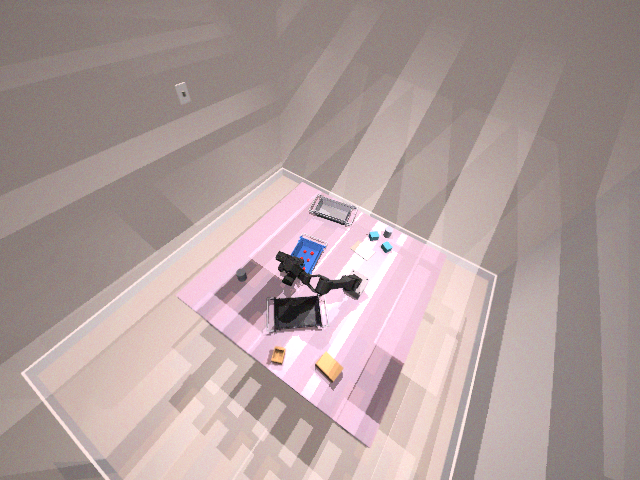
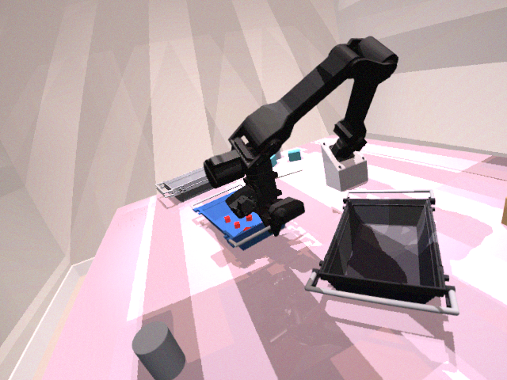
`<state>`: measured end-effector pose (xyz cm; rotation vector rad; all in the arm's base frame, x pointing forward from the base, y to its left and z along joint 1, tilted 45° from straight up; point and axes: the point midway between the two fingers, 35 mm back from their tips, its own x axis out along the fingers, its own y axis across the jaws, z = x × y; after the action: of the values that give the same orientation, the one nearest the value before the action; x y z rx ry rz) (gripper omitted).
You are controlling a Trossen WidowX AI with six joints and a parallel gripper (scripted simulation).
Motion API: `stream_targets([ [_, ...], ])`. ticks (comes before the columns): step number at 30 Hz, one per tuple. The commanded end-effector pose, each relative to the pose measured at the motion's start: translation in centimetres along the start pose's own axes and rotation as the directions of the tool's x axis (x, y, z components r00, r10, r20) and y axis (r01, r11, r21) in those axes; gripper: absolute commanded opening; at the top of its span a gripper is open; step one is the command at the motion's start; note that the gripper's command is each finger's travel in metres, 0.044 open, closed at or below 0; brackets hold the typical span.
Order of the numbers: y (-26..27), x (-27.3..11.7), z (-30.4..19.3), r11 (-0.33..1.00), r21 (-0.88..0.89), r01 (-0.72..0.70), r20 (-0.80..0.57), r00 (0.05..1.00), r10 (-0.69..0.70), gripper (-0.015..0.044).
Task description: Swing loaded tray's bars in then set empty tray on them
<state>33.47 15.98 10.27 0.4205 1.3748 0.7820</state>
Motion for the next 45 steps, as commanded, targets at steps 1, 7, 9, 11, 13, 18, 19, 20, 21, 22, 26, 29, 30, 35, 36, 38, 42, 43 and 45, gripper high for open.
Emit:
stream_targets([
  [1, -0.2, 0.2, -0.1, 1.0, 0.01, 0.001, -0.008, 1.0, -0.001, 0.0081],
  [7, -1.2, -1.6, -0.1, 1.0, 0.01, 0.003, -0.008, 1.0, -0.003, 0.0081],
  [9, -1.7, -2.2, -0.1, 1.0, 0.01, 0.003, -0.008, 1.0, -0.003, 0.0081],
  [11, -2.2, -2.6, -0.1, 1.0, 0.01, 0.004, -0.008, 1.0, -0.004, 0.0081],
  [13, -2.7, -2.9, -0.1, 1.0, 0.01, 0.004, -0.009, 1.0, -0.004, 0.0081],
  [18, -4.0, -3.2, -0.1, 1.0, 0.01, 0.005, -0.009, 1.0, -0.005, 0.0081],
  [19, -4.3, -3.2, -0.1, 1.0, 0.01, 0.005, -0.009, 1.0, -0.005, 0.0081],
  [20, -4.6, -3.2, -0.1, 1.0, 0.01, 0.005, -0.009, 1.0, -0.005, 0.0081],
  [21, -4.8, -3.2, -0.2, 1.0, 0.01, 0.005, -0.009, 1.0, -0.005, 0.0081],
  [22, -5.2, -3.1, -0.2, 1.0, 0.01, 0.005, -0.009, 1.0, -0.005, 0.0081],
  [26, -6.9, -2.1, -0.2, 1.0, 0.01, 0.006, -0.009, 1.0, -0.006, 0.0081],
  [29, -7.7, -1.2, -0.2, 1.0, 0.01, 0.006, -0.009, 1.0, -0.006, 0.0081],
  [30, -7.7, -1.1, -0.2, 1.0, 0.01, 0.006, -0.009, 1.0, -0.006, 0.0081],
  [35, -7.6, -2.7, 0.0, 1.0, 0.01, 0.007, -0.009, 1.0, -0.007, 0.0081],
  [36, -7.5, -3.3, 0.0, 1.0, 0.01, 0.007, -0.009, 1.0, -0.007, 0.0081],
  [38, -7.4, -4.5, 0.1, 1.0, 0.01, 0.008, -0.009, 1.0, -0.008, 0.0081],
  [42, -7.1, -5.9, 0.1, 1.0, 0.01, 0.008, -0.009, 1.0, -0.007, 0.0081],
  [43, -7.1, -5.9, 0.1, 1.0, 0.01, 0.008, -0.009, 1.0, -0.007, 0.0081],
  [45, -7.6, -5.4, 0.1, 1.0, 0.022, 0.011, -0.011, 1.0, -0.011, 0.0081],
])
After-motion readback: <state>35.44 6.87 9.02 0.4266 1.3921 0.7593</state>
